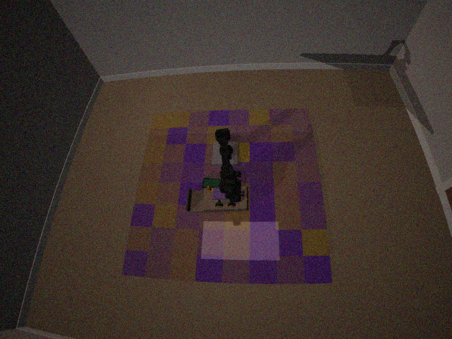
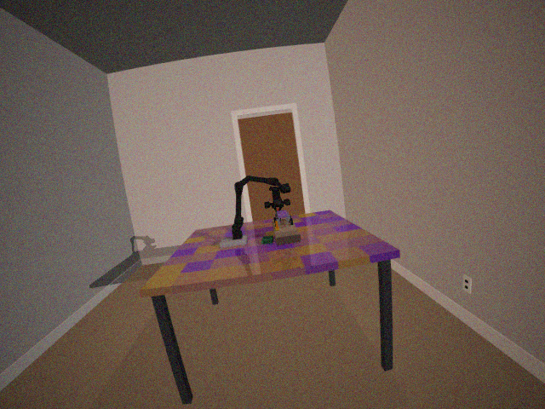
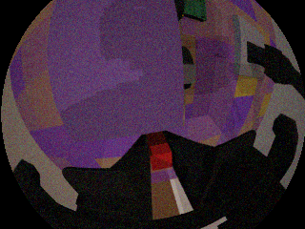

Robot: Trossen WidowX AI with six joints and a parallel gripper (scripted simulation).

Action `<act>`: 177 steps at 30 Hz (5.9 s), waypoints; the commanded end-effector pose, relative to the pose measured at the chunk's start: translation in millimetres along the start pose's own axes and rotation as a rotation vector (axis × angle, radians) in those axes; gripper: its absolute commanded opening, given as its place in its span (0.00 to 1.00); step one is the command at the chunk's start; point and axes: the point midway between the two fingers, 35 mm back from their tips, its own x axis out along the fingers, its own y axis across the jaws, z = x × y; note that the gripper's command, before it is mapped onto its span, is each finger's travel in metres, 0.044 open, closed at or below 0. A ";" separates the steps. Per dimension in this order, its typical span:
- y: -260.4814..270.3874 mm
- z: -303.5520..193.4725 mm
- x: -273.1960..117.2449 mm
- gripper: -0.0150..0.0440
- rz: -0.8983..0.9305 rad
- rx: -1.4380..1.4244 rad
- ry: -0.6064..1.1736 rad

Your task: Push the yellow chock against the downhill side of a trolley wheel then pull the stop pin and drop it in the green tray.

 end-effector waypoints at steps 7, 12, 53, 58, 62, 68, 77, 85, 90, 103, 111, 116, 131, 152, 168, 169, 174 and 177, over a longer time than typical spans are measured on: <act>-0.2 -1.3 -8.9 0.25 0.006 0.001 0.002; -0.3 -1.4 -12.2 0.25 0.006 0.001 0.002; 0.6 -12.3 -35.7 0.25 0.006 0.001 0.002; 0.5 -21.5 -34.6 0.25 0.006 0.001 0.003; 0.4 -29.0 -34.0 0.25 0.006 0.001 0.003; 0.8 -37.3 -34.1 0.25 0.006 0.001 0.004; -25.3 -36.6 -31.3 0.25 0.004 0.001 0.004; -52.3 -36.9 -29.3 0.25 0.002 0.002 0.004; -70.2 -37.1 -29.0 0.25 0.001 0.002 0.004; -81.9 -20.5 -31.2 0.25 0.000 0.003 0.003; -79.7 8.9 -34.1 0.25 0.000 0.002 0.000; -78.7 26.9 -36.6 0.25 0.000 0.002 -0.002; -78.3 80.8 -46.1 0.25 0.000 0.002 -0.007; -82.8 163.1 -57.0 0.25 -0.001 0.002 -0.014; -85.1 196.9 -60.8 0.25 0.004 0.071 -0.029; -85.2 196.7 -60.8 0.25 0.007 0.101 -0.034; -85.6 195.7 -60.6 0.25 0.024 0.253 -0.060; -85.9 195.2 -60.5 0.25 0.037 0.344 -0.074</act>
